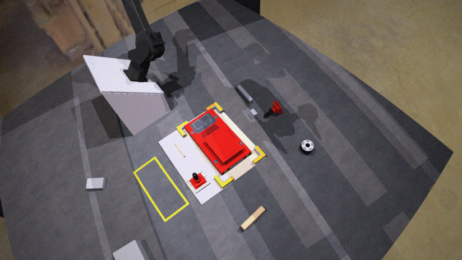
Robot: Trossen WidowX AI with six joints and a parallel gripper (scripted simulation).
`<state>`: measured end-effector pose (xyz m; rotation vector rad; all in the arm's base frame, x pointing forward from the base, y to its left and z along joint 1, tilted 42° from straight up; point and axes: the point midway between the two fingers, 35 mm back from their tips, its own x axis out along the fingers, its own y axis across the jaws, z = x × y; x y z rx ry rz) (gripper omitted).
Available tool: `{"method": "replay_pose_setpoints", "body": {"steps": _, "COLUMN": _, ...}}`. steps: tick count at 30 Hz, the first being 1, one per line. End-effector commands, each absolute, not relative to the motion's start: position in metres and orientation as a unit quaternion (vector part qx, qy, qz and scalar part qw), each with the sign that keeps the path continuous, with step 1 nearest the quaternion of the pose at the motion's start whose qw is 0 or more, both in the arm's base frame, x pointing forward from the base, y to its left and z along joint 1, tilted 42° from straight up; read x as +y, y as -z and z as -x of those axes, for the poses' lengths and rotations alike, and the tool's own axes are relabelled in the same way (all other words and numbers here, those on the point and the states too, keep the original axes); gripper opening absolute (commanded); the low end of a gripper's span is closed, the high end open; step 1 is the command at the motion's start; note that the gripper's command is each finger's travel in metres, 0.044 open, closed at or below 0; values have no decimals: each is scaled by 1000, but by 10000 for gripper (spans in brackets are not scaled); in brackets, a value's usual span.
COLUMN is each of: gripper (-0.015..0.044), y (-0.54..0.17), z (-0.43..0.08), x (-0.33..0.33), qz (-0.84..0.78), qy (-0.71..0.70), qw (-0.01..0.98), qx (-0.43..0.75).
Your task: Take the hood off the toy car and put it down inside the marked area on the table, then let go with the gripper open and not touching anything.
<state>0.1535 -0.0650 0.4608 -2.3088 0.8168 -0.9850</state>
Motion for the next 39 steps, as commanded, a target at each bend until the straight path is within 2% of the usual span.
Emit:
{"method": "replay_pose_setpoints", "body": {"steps": 1, "gripper": 440, "y": -461, "z": -155, "x": -64, "qz": 849, "qy": 360, "qw": 242, "qx": 301}}
{"method": "replay_pose_setpoints", "body": {"steps": 10, "gripper": 440, "y": -462, "z": -223, "x": -26, "qz": 913, "qy": 264, "qw": -57, "qx": 307}}
{"method": "replay_pose_setpoints", "body": {"steps": 12, "gripper": 440, "y": -458, "z": -246, "x": -14, "qz": 915, "qy": 225, "qw": -159, "qx": 295}}
{"method": "replay_pose_setpoints", "body": {"steps": 17, "gripper": 440, "y": -426, "z": -312, "x": 18, "qz": 867, "qy": 111, "qw": -432, "qx": 221}}
{"method": "replay_pose_setpoints", "body": {"steps": 22, "gripper": 440, "y": -384, "z": -356, "x": 35, "qz": 786, "qy": 34, "qw": -603, "qx": 129}}
{"method": "replay_pose_setpoints", "body": {"steps": 31, "gripper": 440, "y": -286, "z": -406, "x": 51, "qz": 591, "qy": -52, "qw": -800, "qx": -90}}
{"method": "replay_pose_setpoints", "body": {"steps": 39, "gripper": 440, "y": -191, "z": -416, "x": 52, "qz": 407, "qy": -50, "qw": -855, "qx": -317}}
